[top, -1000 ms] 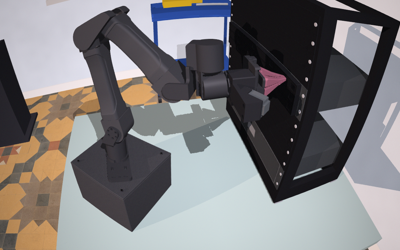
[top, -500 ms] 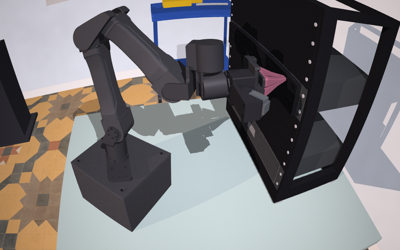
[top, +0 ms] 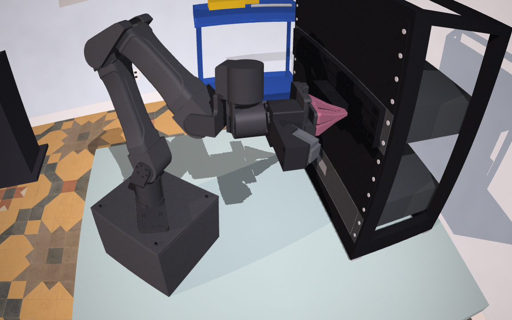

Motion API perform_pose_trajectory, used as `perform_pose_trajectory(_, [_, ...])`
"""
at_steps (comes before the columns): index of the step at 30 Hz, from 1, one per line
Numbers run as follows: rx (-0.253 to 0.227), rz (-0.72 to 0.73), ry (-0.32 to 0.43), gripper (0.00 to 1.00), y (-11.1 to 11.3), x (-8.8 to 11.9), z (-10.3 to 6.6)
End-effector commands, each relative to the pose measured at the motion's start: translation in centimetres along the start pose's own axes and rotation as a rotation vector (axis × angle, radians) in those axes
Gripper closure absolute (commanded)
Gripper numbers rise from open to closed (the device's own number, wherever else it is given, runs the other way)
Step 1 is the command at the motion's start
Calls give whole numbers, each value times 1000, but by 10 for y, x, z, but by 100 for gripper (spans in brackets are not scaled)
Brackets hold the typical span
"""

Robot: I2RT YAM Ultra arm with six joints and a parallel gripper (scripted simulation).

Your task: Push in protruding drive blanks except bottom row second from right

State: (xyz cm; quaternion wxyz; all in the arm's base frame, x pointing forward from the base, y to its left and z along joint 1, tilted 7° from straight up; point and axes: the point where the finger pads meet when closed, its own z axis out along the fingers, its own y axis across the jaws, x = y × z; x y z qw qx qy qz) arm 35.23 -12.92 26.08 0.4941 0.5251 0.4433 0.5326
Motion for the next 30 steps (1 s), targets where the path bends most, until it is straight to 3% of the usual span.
perform_pose_trajectory(1, [-18, -12, 19, 100, 10, 4, -29])
perform_pose_trajectory(10, [-19, -13, 19, 100, 8, 4, -60])
perform_pose_trajectory(12, [-46, -44, 24, 100, 25, 4, -60])
perform_pose_trajectory(30, [-53, -52, 22, 100, 27, 4, -60])
